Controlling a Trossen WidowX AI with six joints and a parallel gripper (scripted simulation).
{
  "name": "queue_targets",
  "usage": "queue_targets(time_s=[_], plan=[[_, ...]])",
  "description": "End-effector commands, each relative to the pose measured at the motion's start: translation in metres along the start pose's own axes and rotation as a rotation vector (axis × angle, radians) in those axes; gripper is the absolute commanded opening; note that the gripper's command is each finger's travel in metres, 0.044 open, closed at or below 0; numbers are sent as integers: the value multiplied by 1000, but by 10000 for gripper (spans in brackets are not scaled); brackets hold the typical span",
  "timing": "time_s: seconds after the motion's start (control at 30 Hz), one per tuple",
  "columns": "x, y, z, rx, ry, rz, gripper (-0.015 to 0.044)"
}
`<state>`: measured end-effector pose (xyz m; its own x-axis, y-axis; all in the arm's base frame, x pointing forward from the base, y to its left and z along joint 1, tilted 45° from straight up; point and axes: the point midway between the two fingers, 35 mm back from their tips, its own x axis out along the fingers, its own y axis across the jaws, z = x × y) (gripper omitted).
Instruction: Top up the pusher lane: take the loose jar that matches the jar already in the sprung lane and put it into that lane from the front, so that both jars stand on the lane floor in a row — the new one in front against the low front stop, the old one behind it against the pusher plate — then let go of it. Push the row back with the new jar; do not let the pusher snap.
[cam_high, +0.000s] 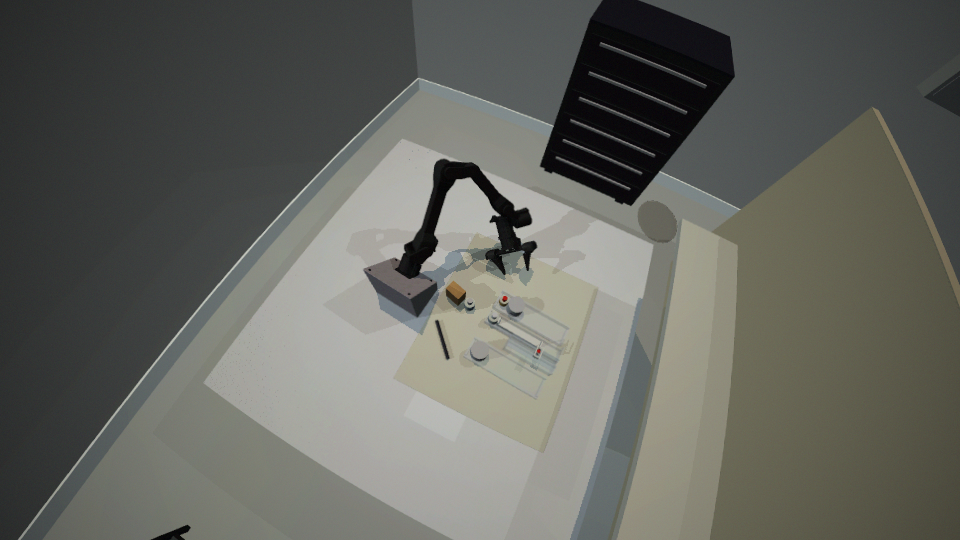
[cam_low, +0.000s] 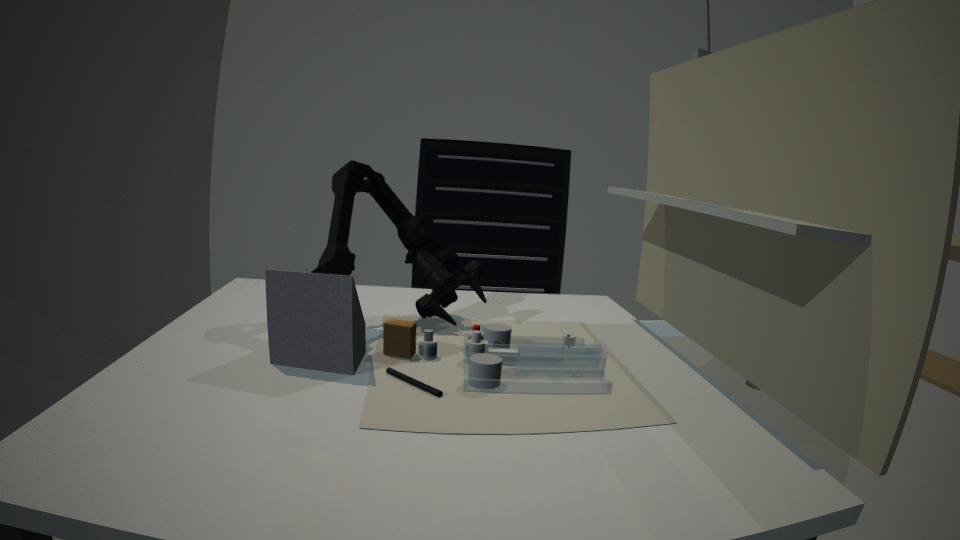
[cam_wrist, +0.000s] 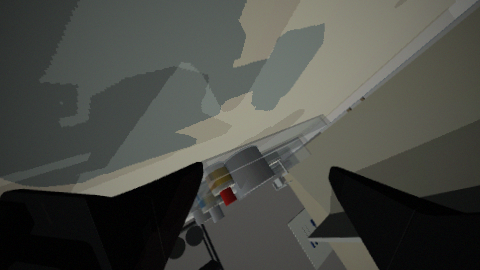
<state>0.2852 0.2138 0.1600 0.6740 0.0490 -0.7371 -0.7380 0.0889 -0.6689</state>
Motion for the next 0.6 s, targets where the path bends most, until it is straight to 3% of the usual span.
queue_targets(time_s=[0.0, 0.23, 0.57], plan=[[33, 17, -55, 146, 88, 212, 440], [54, 53, -132, 502, 166, 571, 440], [38, 90, -195, 1224, 91, 1011, 440]])
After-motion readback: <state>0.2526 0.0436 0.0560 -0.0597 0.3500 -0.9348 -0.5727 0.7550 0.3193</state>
